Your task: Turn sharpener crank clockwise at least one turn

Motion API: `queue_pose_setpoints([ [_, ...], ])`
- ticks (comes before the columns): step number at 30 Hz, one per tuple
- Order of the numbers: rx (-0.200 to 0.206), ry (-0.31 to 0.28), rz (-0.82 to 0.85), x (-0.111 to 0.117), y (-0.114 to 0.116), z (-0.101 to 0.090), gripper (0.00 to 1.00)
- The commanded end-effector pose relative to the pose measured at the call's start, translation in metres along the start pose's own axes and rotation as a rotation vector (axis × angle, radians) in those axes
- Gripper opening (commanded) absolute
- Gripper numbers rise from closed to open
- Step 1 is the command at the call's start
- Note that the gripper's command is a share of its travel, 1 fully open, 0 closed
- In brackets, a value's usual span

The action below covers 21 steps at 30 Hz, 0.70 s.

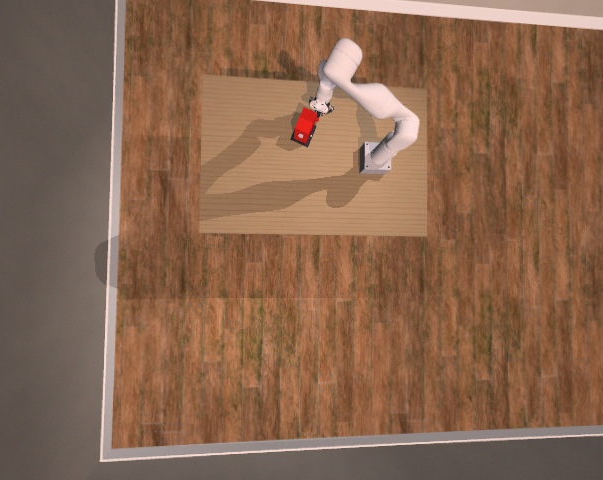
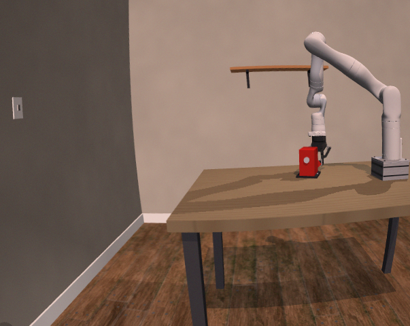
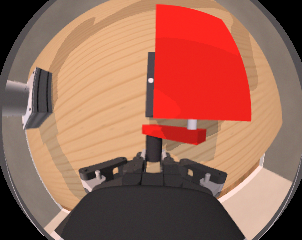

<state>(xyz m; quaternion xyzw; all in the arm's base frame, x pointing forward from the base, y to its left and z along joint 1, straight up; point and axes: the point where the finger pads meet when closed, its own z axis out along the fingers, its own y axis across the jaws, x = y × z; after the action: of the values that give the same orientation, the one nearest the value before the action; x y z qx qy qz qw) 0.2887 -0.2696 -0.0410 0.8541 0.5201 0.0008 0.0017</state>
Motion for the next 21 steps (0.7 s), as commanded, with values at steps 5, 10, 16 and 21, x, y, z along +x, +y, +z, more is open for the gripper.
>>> queue_pose_setpoints([
  [5, -0.001, 0.001, 0.004, 0.000, -0.010, -0.013, 0.00],
  [10, -0.001, 0.001, 0.004, 0.000, -0.013, -0.019, 0.00],
  [16, -0.001, 0.001, 0.004, 0.000, -0.015, -0.024, 0.00],
  [21, -0.001, 0.001, 0.004, 0.000, -0.015, -0.025, 0.00],
])
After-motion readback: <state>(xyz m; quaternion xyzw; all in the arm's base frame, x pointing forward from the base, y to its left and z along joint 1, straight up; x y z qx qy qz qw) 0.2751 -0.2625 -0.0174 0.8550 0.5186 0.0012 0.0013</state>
